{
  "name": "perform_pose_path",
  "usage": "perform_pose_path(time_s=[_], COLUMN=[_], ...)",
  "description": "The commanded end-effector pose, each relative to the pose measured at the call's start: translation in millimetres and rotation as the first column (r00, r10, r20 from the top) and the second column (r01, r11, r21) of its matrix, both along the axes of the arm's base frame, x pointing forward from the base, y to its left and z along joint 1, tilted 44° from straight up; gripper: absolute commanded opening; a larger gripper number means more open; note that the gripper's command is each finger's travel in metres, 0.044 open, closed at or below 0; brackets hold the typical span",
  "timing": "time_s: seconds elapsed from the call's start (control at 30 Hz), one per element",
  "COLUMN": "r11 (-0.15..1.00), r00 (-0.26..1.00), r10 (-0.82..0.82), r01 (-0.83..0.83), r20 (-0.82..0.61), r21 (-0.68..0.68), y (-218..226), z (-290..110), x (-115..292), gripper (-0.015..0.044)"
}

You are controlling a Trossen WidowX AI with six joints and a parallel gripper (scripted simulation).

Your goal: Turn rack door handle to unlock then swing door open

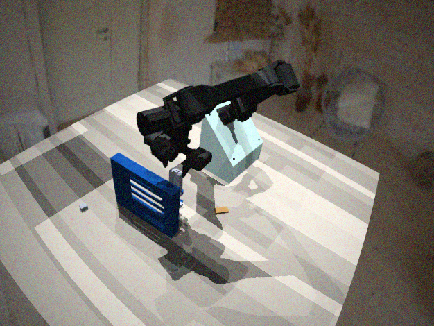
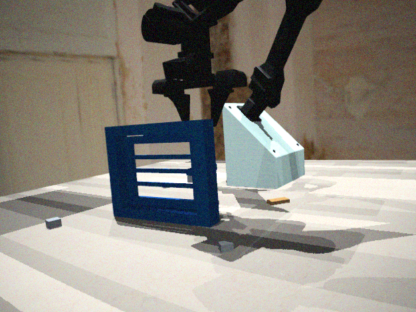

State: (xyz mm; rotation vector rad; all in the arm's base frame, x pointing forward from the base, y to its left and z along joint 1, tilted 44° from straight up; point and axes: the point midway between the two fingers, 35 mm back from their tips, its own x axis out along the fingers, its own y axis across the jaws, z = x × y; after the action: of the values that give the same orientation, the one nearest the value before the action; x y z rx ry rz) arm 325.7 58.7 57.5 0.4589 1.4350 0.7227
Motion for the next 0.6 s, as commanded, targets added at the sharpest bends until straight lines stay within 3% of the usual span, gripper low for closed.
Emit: perform_pose_path(time_s=[0.0,0.57], r11=[1.0,1.0], r00=[1.0,1.0], r10=[0.0,0.0], r01=[0.0,0.0], r20=[-0.014,-0.014], r21=[0.007,0.01], y=[6.7,25.9], z=[-7.0,-25.7], x=[-3.2,-5.1], gripper=[0.0294,0.0294])
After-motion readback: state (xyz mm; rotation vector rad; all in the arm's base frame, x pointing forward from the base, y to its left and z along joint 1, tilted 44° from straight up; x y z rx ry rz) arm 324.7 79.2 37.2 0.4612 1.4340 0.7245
